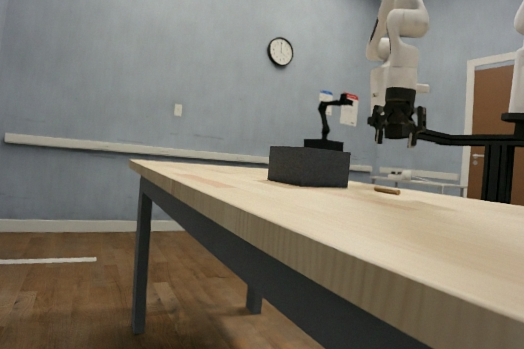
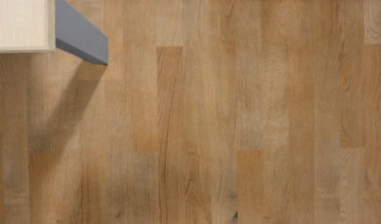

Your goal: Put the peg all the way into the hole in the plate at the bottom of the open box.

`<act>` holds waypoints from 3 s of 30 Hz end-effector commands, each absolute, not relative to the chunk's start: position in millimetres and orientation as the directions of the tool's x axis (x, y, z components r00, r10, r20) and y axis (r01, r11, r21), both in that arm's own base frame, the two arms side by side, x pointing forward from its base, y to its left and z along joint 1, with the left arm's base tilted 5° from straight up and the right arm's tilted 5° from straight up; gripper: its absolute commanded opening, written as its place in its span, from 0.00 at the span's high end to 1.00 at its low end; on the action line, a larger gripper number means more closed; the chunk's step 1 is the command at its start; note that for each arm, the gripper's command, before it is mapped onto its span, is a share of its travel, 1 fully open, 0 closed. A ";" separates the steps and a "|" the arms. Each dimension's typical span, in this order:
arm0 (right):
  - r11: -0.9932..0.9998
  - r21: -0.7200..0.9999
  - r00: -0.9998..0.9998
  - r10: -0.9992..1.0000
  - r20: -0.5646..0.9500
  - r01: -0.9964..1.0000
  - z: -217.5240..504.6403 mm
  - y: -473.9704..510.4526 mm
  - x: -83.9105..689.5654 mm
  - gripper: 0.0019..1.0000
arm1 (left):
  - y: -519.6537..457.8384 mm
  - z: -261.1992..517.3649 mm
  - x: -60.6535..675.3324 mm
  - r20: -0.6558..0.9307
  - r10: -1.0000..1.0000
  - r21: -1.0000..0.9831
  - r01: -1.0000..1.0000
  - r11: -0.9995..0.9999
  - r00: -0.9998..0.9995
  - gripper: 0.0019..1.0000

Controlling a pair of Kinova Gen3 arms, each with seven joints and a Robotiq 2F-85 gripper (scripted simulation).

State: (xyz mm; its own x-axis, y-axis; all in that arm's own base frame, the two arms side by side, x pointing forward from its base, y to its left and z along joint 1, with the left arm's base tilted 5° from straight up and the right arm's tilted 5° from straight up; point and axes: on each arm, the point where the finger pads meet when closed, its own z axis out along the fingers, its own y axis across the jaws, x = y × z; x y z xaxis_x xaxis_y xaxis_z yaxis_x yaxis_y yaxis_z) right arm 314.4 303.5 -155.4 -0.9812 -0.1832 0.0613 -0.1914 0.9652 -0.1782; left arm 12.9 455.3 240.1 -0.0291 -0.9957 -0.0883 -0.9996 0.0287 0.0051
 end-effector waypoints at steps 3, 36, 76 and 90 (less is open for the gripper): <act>0.852 -0.128 -0.862 -0.496 0.107 -0.507 -153.9 307.9 317.3 0.00 | 455.7 241.0 12.8 -0.090 -0.995 0.005 -1.000 0.029 -0.029 0.00; 0.135 -0.026 -0.137 -0.986 0.092 -0.990 -146.9 333.6 330.7 0.00 | 455.7 241.0 12.8 -0.090 -0.995 0.005 -1.000 0.029 -0.029 0.00; 0.083 -0.023 -0.084 -0.993 0.087 -0.996 -146.2 335.8 331.7 0.53 | 455.7 241.0 12.8 -0.090 -0.995 0.005 -1.000 0.029 -0.029 0.00; 0.083 -0.023 -0.084 -0.993 0.087 -0.996 -146.2 335.8 331.7 0.53 | 455.7 241.0 12.8 -0.090 -0.995 0.005 -1.000 0.029 -0.029 0.00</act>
State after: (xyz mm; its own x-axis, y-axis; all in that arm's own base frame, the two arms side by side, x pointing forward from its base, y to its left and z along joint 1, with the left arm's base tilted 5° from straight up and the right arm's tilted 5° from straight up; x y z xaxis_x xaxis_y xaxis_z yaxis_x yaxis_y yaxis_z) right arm 331.2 335.0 -147.1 -0.0842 -0.9925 0.0884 -0.9963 0.0826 -0.0218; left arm 12.9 455.3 240.1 -0.0291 -0.9957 -0.0883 -0.9996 0.0287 0.0051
